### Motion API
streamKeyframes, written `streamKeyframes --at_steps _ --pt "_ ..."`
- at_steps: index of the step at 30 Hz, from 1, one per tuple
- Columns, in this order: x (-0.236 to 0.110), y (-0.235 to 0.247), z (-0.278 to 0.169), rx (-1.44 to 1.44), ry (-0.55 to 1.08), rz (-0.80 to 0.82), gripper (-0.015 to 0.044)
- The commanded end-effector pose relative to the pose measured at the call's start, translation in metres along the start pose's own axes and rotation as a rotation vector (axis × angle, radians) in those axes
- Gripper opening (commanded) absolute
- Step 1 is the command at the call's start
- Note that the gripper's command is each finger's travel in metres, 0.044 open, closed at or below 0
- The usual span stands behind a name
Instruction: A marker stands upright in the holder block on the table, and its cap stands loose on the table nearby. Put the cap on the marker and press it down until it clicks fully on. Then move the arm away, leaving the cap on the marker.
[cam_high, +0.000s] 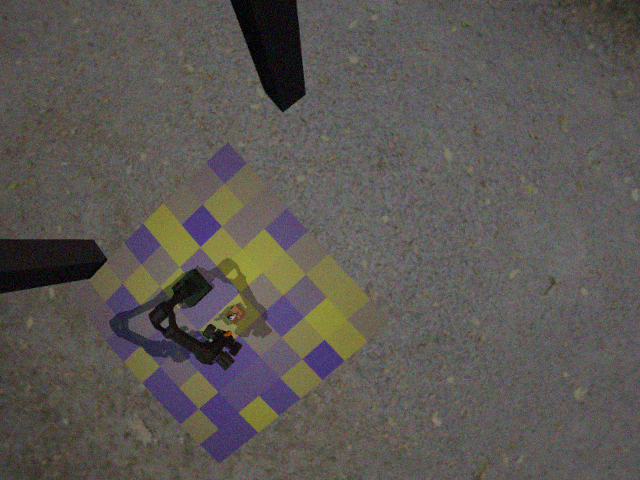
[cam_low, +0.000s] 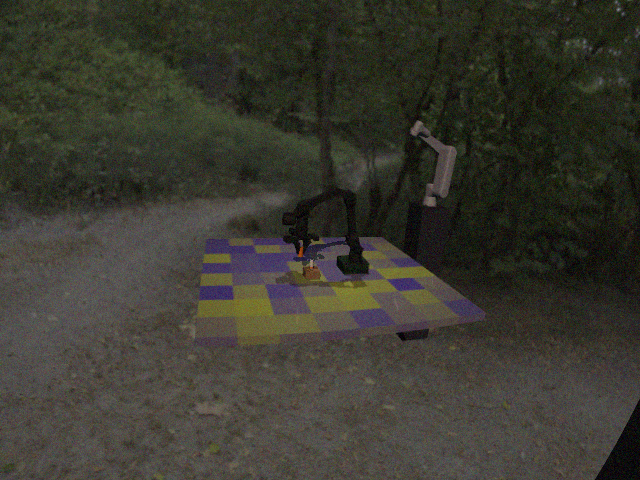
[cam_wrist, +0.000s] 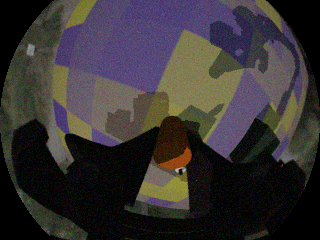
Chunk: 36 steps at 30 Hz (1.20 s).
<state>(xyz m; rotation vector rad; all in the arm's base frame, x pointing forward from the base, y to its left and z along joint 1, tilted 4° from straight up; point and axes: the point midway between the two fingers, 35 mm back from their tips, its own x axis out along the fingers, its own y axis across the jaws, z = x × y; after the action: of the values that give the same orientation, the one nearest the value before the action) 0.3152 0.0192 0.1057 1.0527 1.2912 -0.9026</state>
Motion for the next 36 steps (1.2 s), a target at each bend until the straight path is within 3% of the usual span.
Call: streamKeyframes --at_steps 1,19,36 --pt "-0.004 -0.005 -0.014 0.004 0.000 -0.010 0.0000" --pt "-0.030 -0.028 -0.073 0.005 0.006 -0.010 0.0000" --pt "-0.016 -0.029 -0.075 0.005 0.006 -0.010 0.0000"
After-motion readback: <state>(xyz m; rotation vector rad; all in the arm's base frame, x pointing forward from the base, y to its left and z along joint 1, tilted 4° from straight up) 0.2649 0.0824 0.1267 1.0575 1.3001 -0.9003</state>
